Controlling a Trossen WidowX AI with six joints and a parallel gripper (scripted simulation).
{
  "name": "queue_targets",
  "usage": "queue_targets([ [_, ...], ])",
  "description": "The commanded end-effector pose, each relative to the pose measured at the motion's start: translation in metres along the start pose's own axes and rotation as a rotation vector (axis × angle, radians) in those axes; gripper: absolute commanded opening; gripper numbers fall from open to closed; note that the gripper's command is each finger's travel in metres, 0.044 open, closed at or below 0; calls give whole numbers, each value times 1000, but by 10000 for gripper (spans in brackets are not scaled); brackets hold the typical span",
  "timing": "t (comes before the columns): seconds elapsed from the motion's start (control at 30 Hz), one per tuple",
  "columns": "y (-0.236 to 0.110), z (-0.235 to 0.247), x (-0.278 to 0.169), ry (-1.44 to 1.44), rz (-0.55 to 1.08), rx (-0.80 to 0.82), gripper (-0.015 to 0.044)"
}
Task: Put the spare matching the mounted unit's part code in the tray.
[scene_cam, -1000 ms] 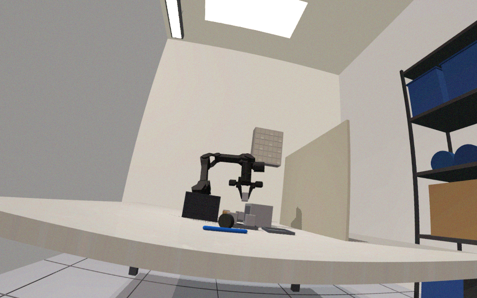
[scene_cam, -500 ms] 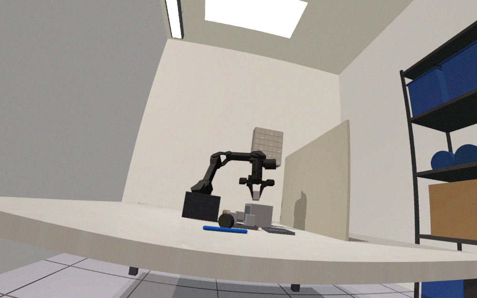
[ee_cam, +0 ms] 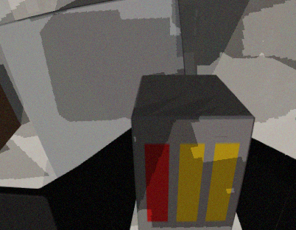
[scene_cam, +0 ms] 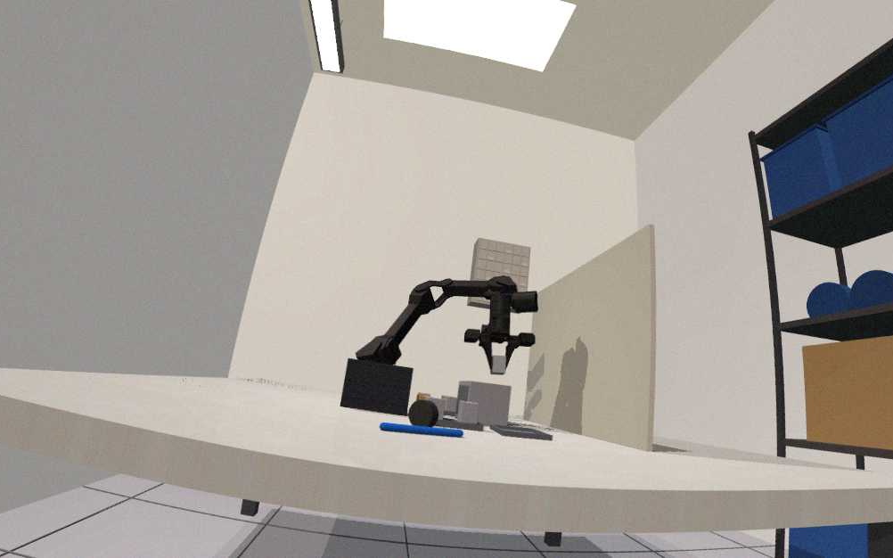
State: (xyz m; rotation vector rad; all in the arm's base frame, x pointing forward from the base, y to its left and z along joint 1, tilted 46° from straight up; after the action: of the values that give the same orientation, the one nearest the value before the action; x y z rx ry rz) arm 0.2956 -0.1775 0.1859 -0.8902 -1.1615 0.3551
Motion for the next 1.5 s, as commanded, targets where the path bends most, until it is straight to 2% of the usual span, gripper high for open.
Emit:
queue_targets([
  [0.0,1,-11,-15,-13,7,-2,0],
  [0.73,18,-62,-109,-122,27,-7,0],
  [1.47,56,-61,-224,-63,-58,57,0],
])
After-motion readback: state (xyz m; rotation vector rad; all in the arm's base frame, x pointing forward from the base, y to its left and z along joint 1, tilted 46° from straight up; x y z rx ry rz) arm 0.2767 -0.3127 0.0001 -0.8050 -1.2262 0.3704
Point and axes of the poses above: the point midway between the two fingers, 35 mm back from their tips, its own y axis out along the fingers, its own z axis across the jaws, x = y × z, the point moved 9 cm from there along -y, back along the fingers, and after that the axes turned 8 degrees about y, right-handed, at the moved point
